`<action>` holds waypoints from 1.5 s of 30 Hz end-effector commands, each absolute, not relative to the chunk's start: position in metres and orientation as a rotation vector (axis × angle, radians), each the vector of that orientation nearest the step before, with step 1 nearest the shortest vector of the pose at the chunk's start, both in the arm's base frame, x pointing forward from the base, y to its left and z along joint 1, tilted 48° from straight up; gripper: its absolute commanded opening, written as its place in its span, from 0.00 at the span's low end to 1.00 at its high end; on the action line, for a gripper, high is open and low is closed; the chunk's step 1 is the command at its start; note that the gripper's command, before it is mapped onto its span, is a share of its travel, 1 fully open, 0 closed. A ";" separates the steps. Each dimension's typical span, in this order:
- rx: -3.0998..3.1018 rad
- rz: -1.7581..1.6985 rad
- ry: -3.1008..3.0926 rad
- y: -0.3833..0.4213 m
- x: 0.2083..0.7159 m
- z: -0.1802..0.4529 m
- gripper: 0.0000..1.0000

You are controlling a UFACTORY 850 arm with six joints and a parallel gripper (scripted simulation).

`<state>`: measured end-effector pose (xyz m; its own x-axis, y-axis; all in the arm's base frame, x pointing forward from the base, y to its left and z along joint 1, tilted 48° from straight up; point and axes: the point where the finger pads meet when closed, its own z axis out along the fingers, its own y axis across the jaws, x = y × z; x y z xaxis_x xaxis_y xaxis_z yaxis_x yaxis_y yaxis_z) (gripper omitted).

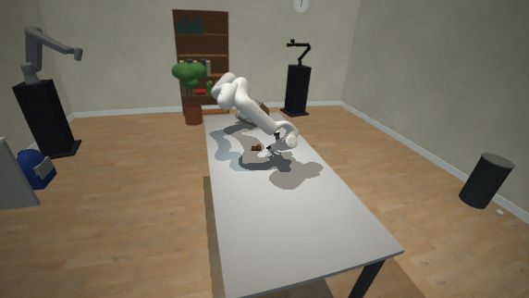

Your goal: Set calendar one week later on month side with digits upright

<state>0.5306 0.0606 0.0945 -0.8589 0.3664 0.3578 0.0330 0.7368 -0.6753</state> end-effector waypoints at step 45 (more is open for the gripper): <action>-0.303 0.945 -2.463 0.058 0.533 0.092 0.27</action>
